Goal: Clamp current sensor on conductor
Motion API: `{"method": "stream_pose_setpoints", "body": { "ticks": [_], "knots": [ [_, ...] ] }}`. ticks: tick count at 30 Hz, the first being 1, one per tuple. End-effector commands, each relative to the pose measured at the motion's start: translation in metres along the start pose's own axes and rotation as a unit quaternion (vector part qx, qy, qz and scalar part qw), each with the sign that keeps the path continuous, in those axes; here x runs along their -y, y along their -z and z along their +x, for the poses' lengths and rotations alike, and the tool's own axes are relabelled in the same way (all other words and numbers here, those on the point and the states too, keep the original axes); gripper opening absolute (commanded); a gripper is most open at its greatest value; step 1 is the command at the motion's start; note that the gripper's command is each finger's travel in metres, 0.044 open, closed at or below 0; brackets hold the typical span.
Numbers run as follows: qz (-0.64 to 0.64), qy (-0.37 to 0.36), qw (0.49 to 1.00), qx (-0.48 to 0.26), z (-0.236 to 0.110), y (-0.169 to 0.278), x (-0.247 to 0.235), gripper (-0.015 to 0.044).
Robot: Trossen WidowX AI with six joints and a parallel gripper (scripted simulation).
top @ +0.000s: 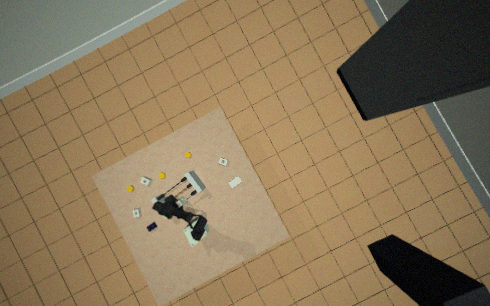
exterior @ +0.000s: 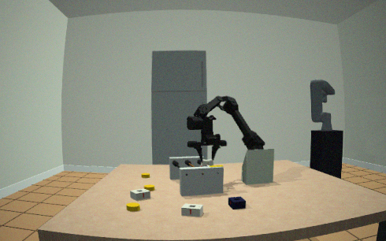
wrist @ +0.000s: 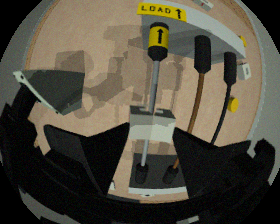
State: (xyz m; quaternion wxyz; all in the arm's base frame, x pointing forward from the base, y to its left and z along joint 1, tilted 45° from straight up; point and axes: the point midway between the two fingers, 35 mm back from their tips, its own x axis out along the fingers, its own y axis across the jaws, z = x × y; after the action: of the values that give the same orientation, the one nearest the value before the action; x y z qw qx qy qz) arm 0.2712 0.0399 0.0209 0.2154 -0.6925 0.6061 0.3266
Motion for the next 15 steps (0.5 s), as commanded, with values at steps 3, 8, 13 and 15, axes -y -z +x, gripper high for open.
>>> {"method": "stream_pose_setpoints", "body": {
  "ticks": [3,8,13,15],
  "knots": [
    [0.0,0.001,1.0,0.0,-0.0008,-0.0004,0.0001,0.0289],
    [0.0,0.001,1.0,0.0,-0.0008,-0.0004,0.0001,0.042],
    [0.0,0.001,1.0,0.0,-0.0008,-0.0004,0.0001,0.044],
    [0.0,0.001,1.0,0.0,-0.0008,-0.0004,0.0001,0.044]
  ]
}}
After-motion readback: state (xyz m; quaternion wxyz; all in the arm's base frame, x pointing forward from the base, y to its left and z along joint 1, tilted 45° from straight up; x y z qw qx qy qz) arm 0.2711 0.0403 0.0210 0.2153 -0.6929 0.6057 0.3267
